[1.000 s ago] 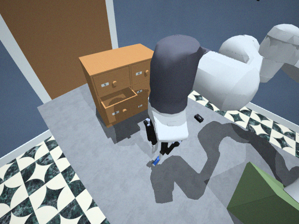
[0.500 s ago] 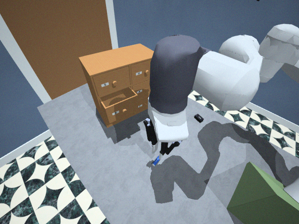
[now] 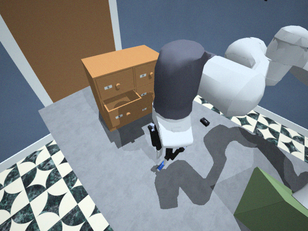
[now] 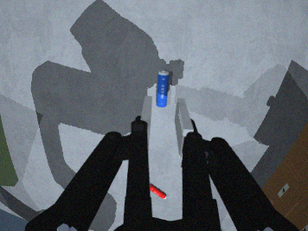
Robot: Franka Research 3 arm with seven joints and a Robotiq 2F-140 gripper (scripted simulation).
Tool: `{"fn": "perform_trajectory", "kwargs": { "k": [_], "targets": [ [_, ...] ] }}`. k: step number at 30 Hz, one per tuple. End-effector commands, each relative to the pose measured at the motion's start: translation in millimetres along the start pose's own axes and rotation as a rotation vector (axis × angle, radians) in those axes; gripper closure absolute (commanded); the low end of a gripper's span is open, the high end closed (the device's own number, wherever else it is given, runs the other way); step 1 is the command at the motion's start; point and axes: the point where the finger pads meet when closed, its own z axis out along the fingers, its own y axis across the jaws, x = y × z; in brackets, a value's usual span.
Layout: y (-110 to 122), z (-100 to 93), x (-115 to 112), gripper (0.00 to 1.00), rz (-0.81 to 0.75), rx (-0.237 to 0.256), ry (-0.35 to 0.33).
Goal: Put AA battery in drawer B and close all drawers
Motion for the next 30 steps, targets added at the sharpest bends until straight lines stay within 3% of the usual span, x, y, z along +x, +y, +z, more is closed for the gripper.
{"fn": "perform_trajectory", "kwargs": {
  "k": [1, 11, 30],
  "targets": [
    [-0.6, 8.3, 1.6, 0.83, -0.009, -0.001, 0.004],
    [-0.5, 34.0, 1.7, 0.83, -0.009, -0.001, 0.004],
    [-0.5, 46.9, 1.8, 0.83, -0.009, -0.001, 0.004]
  ]
}}
